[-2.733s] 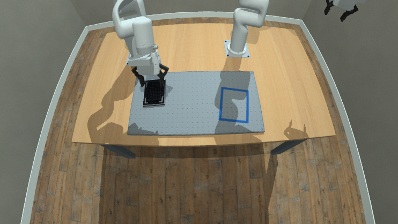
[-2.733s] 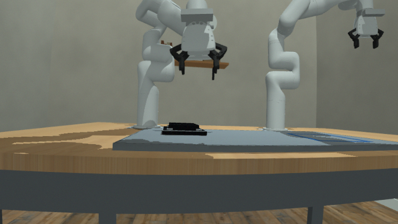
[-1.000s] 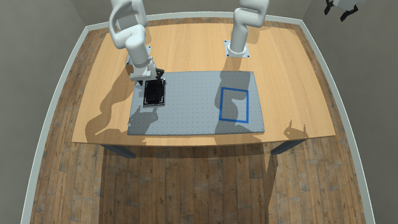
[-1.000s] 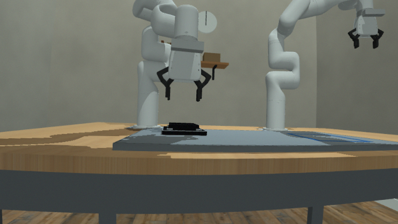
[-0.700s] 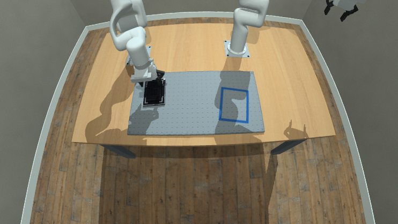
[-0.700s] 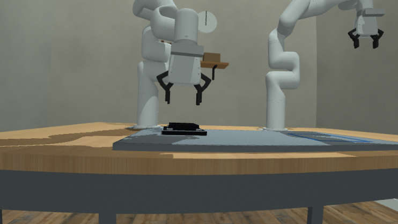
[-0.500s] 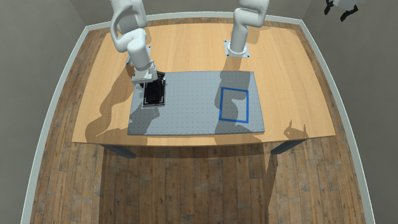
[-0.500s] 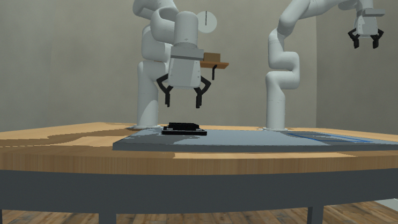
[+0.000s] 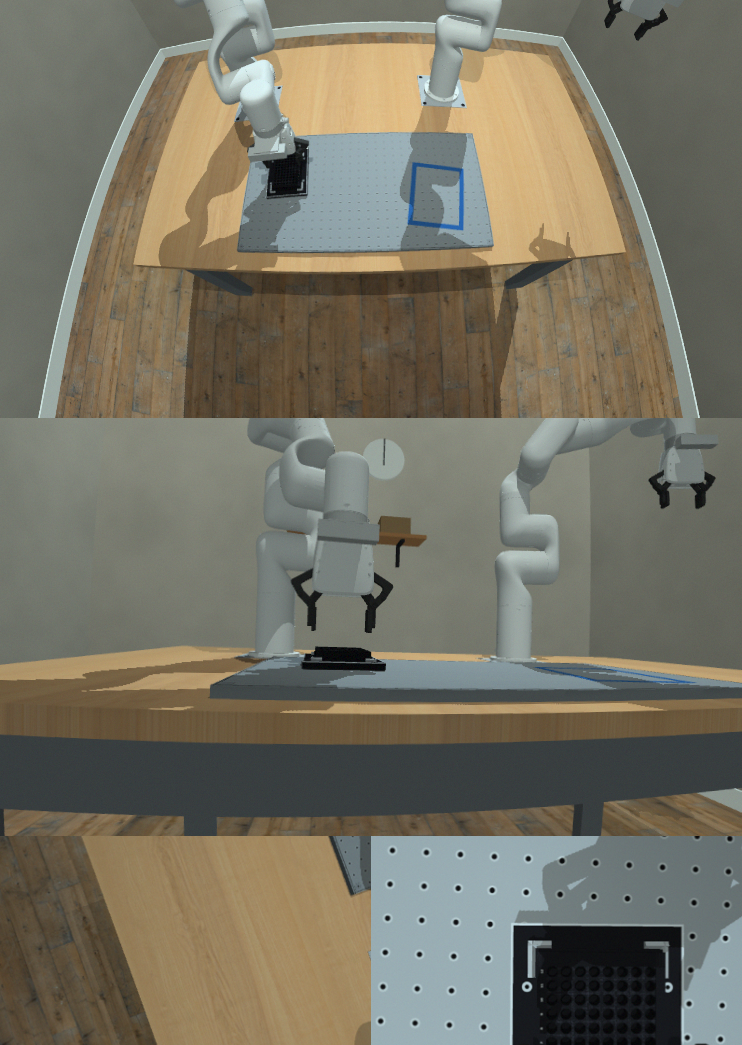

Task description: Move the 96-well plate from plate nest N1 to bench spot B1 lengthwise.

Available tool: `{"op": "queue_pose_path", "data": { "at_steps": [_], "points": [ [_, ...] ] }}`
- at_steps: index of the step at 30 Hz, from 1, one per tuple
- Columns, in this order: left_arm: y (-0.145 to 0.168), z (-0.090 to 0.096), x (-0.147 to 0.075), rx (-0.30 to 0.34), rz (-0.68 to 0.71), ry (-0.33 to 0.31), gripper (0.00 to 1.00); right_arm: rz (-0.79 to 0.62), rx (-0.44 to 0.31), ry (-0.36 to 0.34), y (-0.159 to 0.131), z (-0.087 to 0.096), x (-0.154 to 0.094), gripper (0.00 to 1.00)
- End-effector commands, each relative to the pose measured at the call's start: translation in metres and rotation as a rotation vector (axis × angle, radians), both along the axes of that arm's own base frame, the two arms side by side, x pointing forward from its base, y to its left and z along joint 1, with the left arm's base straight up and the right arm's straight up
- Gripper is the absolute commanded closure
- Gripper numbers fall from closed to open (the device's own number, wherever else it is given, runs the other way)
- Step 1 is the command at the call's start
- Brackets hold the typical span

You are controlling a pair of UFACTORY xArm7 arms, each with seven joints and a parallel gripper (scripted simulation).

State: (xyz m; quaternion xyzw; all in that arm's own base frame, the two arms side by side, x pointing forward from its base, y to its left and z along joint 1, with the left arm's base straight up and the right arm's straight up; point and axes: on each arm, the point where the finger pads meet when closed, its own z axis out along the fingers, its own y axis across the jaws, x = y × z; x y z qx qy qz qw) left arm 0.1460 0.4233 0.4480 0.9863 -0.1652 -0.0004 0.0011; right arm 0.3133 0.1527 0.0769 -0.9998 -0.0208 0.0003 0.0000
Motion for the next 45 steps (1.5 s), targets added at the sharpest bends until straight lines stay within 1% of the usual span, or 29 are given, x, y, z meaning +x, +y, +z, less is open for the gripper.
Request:
{"op": "queue_pose_path", "data": {
  "at_steps": [1,6,22,45],
  "points": [
    [0.000,0.001,0.000,0.003,0.000,-0.001,0.00,0.000,0.001,-0.004,0.001,-0.007,0.002,0.00],
    [0.000,0.001,0.000,0.003,0.000,-0.001,0.00,0.000,0.001,-0.004,0.001,-0.013,0.002,0.00],
    [0.000,0.001,0.000,0.003,0.000,-0.001,0.00,0.000,0.001,-0.004,0.001,-0.013,0.002,0.00],
    [0.000,0.001,0.000,0.003,0.000,-0.001,0.00,0.000,0.001,-0.004,0.001,-0.027,0.002,0.00]
  ]
}}
